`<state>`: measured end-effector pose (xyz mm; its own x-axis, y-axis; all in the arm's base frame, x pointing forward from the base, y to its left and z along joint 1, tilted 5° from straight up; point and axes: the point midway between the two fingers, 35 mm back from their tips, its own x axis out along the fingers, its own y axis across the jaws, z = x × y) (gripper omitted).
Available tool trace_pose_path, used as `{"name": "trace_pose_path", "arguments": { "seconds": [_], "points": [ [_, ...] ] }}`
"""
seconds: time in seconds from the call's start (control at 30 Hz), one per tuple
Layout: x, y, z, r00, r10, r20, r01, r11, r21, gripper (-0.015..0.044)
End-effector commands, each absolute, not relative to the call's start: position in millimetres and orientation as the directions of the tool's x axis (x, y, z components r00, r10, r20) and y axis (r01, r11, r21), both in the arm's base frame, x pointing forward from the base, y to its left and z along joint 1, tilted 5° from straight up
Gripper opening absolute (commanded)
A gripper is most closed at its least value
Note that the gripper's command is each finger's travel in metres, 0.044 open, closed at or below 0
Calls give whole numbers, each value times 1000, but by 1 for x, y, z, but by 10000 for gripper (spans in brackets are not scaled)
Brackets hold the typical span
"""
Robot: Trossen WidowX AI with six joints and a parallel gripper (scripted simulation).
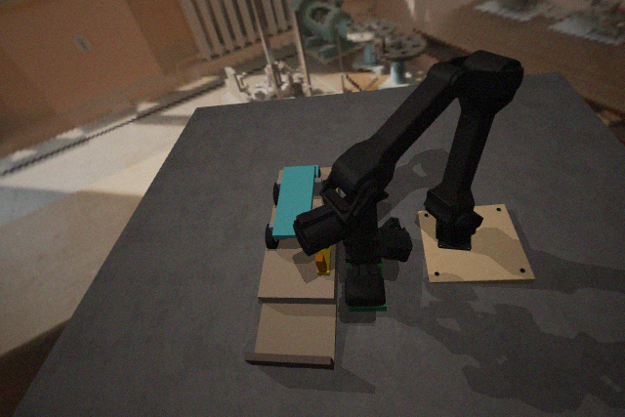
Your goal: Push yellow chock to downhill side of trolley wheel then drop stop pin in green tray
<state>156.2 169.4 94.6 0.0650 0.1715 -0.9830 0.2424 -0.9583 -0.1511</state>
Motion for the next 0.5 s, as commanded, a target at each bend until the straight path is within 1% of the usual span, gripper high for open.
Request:
{"name": "trace_pose_path", "arguments": {
  "seconds": [0.0,0.07,0.1,0.47],
  "points": [
    [156,169,93,61,172,-983,237,-960,-153,131],
    [157,167,93,61,171,-983,237,-960,-152,184],
    [157,167,93,61,171,-983,237,-960,-152,190],
    [159,159,90,62,171,-983,237,-960,-152,190]
  ]
}}
